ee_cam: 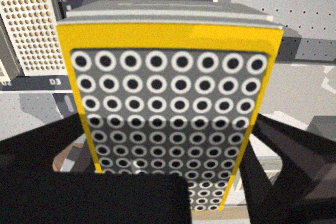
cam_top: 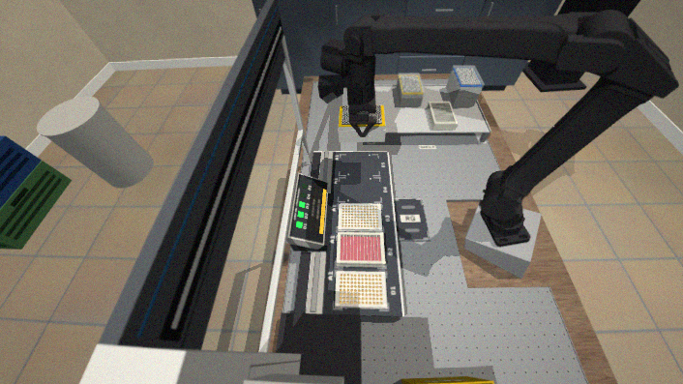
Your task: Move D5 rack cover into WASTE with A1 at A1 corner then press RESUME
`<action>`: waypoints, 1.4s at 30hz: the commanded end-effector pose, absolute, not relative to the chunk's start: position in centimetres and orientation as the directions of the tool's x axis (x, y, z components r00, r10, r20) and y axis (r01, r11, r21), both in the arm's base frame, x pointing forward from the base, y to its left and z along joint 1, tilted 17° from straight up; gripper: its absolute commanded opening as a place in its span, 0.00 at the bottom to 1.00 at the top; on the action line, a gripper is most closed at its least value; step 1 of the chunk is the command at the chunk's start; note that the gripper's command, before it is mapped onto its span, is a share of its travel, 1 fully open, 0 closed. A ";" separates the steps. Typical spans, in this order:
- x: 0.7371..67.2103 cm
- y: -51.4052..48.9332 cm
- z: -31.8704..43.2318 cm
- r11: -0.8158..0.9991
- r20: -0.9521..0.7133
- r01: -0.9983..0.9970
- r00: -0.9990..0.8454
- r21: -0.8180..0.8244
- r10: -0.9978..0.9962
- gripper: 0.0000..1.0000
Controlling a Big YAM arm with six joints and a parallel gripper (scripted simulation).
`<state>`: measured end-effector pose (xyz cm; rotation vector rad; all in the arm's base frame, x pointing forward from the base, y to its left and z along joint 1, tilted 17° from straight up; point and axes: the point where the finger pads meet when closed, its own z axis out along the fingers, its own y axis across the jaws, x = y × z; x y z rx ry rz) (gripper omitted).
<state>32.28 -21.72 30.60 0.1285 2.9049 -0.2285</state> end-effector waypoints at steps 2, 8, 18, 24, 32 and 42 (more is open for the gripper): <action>33.5 -22.3 34.1 0.977 -0.294 0.117 -0.954 -0.176 0.061 0.00; 33.7 -22.5 33.8 0.978 -0.286 0.116 -0.956 -0.172 0.063 0.00; 33.7 -22.5 34.0 0.978 -0.287 0.116 -0.956 -0.173 0.062 0.00; 33.7 -22.5 34.1 0.978 -0.290 0.116 -0.955 -0.174 0.062 0.00; 33.7 -22.5 34.1 0.978 -0.289 0.116 -0.955 -0.174 0.062 0.00; 33.7 -22.5 34.1 0.978 -0.289 0.116 -0.955 -0.174 0.062 0.00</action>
